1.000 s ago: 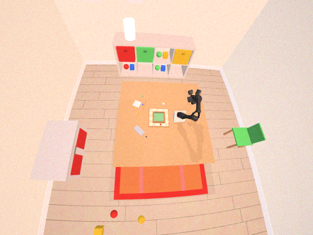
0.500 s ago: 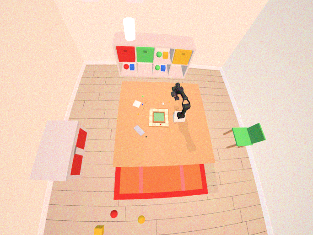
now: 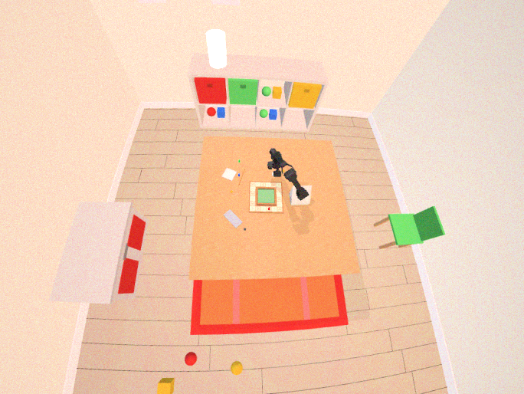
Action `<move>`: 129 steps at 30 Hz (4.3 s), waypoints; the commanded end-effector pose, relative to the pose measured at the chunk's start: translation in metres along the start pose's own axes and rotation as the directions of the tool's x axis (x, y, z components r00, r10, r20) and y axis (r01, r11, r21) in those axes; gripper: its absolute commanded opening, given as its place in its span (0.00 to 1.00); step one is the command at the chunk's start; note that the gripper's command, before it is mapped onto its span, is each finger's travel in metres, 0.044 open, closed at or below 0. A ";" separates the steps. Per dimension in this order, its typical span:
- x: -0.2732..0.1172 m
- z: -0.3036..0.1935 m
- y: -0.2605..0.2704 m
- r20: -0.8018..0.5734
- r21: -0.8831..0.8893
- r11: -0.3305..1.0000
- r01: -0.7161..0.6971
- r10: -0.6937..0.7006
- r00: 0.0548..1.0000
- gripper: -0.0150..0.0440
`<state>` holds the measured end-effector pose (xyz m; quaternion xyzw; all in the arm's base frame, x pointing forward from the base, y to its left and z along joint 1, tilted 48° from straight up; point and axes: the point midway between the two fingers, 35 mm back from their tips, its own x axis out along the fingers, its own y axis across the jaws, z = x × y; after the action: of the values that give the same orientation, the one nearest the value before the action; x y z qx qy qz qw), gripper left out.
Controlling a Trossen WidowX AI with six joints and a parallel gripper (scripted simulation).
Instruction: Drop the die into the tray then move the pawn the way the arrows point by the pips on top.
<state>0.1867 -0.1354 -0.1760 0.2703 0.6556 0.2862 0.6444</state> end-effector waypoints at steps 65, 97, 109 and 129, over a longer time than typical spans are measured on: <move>-0.054 0.003 -0.012 0.006 0.012 1.000 0.002 -0.002 1.000 0.25; -0.070 0.057 0.074 -0.003 0.588 0.809 0.030 -0.035 0.999 0.25; -0.061 0.075 0.120 -0.003 0.796 0.605 0.023 -0.035 0.999 0.25; -0.041 0.089 0.194 0.007 0.989 0.147 -0.007 0.000 1.000 0.25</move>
<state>0.2753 -0.0408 -0.0142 0.6144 0.6867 -0.1901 0.3388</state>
